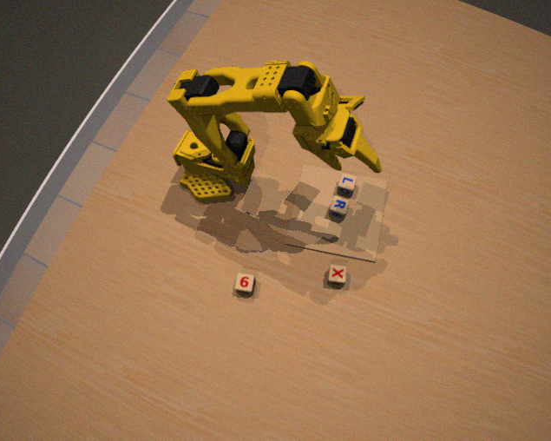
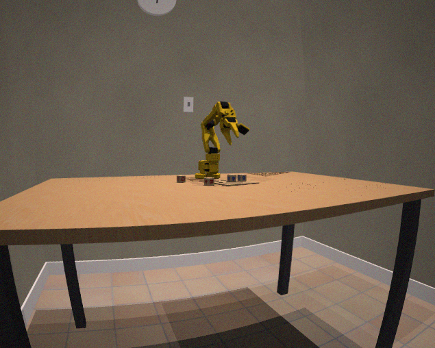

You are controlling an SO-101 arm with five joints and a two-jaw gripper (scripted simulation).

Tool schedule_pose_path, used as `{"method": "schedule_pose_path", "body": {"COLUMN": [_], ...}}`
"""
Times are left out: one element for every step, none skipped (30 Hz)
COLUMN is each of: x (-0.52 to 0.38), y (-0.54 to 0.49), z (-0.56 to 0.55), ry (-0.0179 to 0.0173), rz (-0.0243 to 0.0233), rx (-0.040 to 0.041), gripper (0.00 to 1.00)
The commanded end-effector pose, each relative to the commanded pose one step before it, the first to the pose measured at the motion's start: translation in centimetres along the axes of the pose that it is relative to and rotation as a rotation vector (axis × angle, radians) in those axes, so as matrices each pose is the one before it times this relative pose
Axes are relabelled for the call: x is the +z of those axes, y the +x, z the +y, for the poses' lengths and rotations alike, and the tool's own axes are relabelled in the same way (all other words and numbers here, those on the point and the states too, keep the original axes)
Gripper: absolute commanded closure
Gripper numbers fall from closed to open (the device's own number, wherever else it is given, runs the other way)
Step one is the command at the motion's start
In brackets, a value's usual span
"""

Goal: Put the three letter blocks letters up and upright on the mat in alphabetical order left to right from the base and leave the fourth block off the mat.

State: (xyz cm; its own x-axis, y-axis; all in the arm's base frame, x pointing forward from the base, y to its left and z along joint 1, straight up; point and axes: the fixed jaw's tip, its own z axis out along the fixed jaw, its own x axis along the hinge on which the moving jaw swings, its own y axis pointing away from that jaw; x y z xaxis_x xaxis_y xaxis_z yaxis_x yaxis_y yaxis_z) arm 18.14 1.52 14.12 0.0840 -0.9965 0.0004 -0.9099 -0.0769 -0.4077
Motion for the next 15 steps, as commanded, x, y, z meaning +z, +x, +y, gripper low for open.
{"method": "schedule_pose_path", "body": {"x": [-1.8137, -0.1227, -0.0803, -0.0443, -0.0175, -0.0027, 0.0000, 0.0000, 0.0000, 0.0000, 0.0000, 0.0001, 0.0001, 0.0002, 0.0003], "y": [-0.033, 0.000, 0.000, 0.000, 0.000, 0.000, 0.000, 0.000, 0.000, 0.000, 0.001, 0.002, 0.003, 0.004, 0.005], "z": [-0.700, -0.034, -0.022, -0.012, -0.005, -0.001, 0.000, 0.000, 0.000, 0.000, -0.001, -0.002, -0.004, -0.006, -0.008], "ry": [0.12170, 0.00814, 0.00533, 0.00294, 0.00116, 0.00018, 0.00000, 0.00000, 0.00000, 0.00000, 0.00001, 0.00001, 0.00002, 0.00002, 0.00003], "rz": [-0.00225, -0.00003, -0.00002, -0.00001, 0.00000, 0.00000, 0.00000, 0.00000, 0.00000, 0.00001, 0.00003, 0.00006, 0.00010, 0.00015, 0.00021], "rx": [0.00124, 0.00000, 0.00000, 0.00000, 0.00000, 0.00000, 0.00000, 0.00000, 0.00002, 0.00017, 0.00045, 0.00086, 0.00140, 0.00204, 0.00279], "gripper": [0.68, 0.68, 0.68, 0.68, 0.68, 0.68, 0.68, 0.68, 0.68, 0.68, 0.68, 0.68, 0.68, 0.68, 0.68]}}
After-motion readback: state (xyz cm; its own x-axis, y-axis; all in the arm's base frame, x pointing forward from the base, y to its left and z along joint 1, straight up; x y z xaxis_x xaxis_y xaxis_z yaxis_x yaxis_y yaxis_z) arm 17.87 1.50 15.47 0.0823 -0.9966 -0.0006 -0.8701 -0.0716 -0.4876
